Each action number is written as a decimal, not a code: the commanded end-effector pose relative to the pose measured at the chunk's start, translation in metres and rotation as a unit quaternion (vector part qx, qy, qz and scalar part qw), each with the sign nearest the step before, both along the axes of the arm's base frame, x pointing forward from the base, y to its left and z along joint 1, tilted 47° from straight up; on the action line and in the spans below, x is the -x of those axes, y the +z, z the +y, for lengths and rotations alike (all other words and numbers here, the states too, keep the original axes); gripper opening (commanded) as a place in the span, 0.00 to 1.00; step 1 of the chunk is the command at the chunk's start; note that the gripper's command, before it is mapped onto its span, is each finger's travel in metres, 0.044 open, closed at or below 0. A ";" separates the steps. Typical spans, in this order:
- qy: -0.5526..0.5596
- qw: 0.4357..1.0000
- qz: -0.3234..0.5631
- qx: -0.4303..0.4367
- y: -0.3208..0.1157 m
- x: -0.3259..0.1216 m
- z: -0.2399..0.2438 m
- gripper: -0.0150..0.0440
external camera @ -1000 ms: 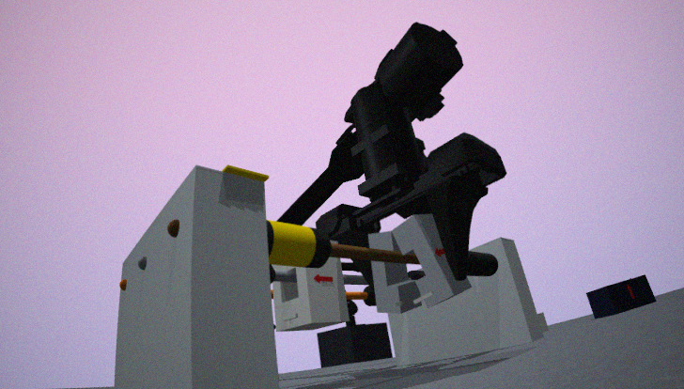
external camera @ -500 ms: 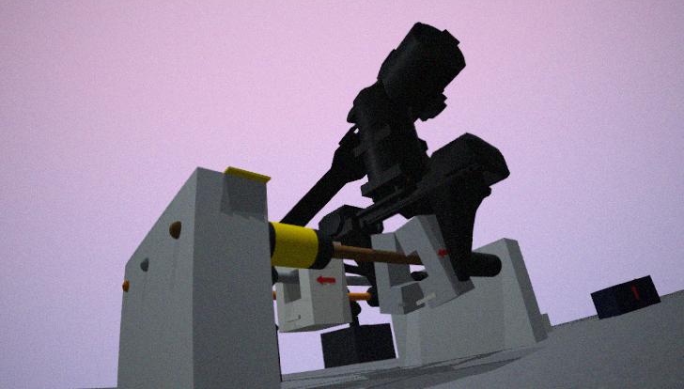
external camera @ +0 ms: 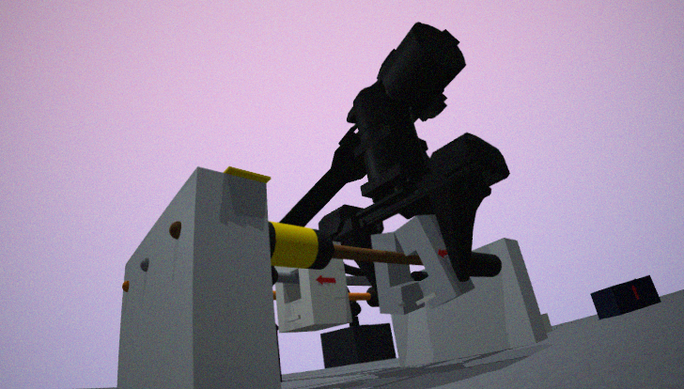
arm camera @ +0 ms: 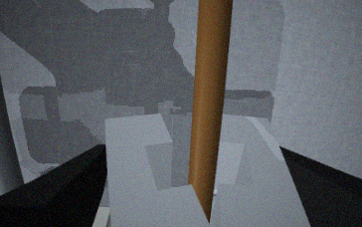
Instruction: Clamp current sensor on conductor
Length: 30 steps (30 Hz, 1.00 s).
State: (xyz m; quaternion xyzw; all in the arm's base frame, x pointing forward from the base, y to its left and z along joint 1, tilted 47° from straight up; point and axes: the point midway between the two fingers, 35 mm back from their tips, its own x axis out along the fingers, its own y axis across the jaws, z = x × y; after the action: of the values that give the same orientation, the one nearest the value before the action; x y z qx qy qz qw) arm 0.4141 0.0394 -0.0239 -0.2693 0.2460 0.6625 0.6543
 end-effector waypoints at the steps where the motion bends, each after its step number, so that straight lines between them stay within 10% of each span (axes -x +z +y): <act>1: -0.007 1.000 -0.005 0.006 0.001 -0.002 -0.010 0.25; 30: 0.000 1.000 0.000 0.000 0.000 0.000 0.000 0.25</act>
State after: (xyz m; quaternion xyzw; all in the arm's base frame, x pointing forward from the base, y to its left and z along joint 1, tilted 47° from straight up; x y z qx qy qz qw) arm 0.4140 0.0394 -0.0239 -0.2693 0.2463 0.6625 0.6541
